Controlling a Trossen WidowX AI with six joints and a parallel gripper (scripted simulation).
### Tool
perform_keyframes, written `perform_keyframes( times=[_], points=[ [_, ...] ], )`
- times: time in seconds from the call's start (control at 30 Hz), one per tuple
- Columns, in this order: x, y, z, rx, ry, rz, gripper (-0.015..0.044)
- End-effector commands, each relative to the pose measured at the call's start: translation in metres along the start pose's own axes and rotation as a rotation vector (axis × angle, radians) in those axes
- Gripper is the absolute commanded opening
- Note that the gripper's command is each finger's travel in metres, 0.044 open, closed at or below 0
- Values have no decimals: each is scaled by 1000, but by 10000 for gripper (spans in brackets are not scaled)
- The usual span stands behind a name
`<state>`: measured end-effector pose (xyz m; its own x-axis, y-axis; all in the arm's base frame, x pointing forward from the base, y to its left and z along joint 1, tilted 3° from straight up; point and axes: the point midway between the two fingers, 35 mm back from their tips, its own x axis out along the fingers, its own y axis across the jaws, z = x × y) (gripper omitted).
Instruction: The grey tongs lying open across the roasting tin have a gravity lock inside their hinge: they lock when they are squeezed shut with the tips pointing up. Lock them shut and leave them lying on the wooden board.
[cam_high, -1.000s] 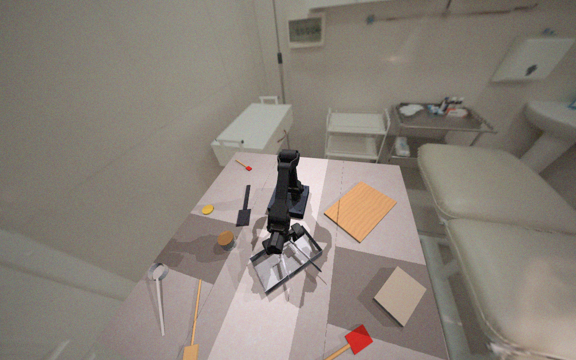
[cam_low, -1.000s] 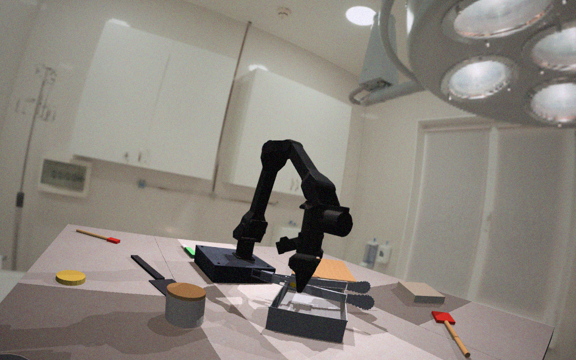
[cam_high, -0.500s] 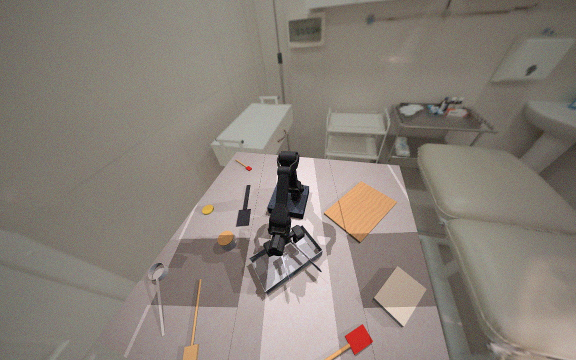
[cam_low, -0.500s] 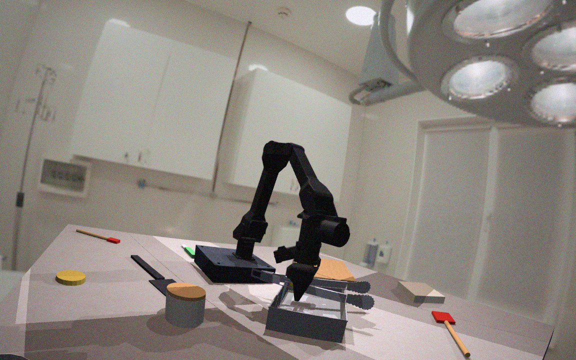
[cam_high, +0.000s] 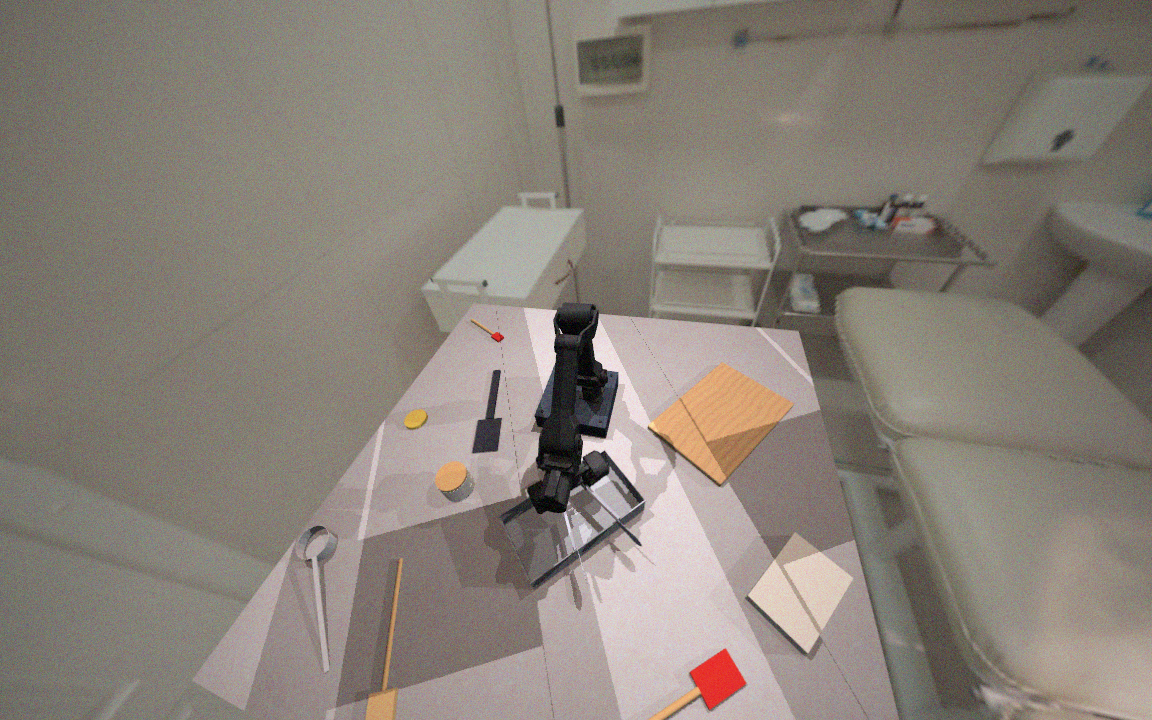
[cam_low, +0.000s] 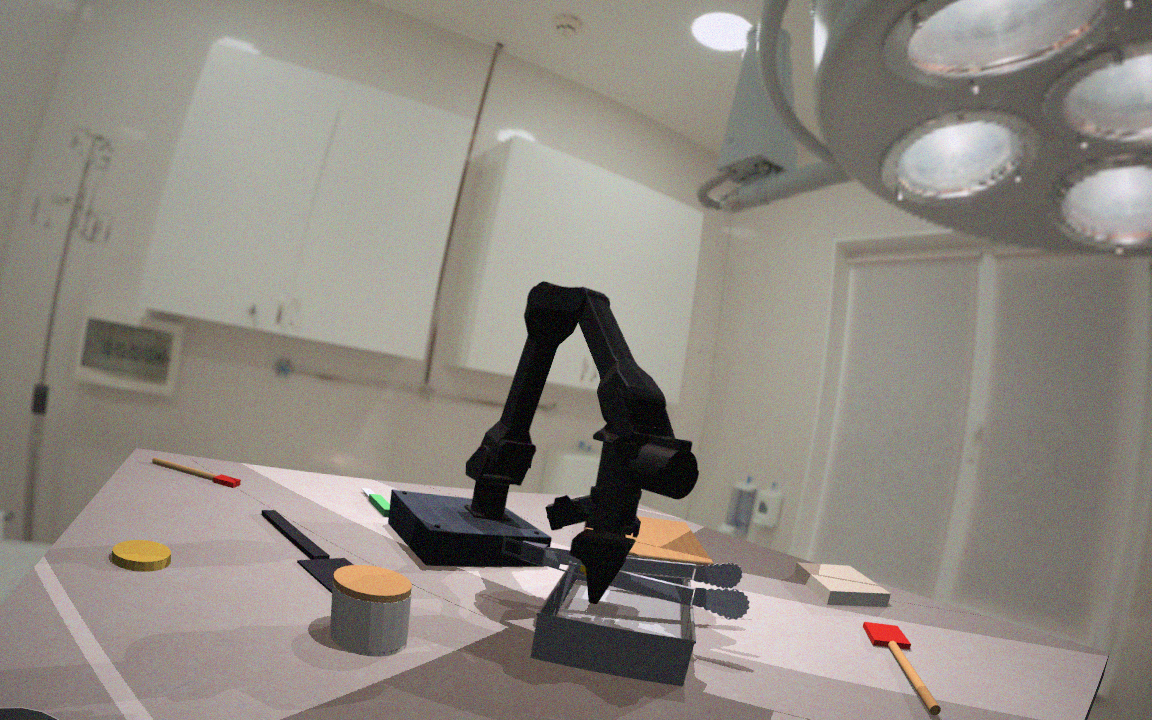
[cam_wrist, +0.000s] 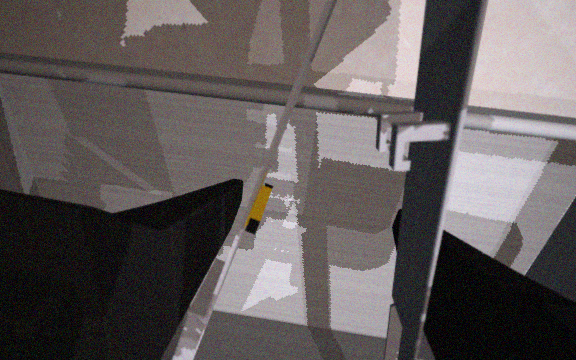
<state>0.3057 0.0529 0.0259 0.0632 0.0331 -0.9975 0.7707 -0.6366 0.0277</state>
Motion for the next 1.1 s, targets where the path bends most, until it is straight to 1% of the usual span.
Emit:
perform_keyframes(
  times=[0.0,1.07],
  points=[
    [0,0,0,0,1,1,301],
    [0,0,0,0,1,1,88]
  ],
)
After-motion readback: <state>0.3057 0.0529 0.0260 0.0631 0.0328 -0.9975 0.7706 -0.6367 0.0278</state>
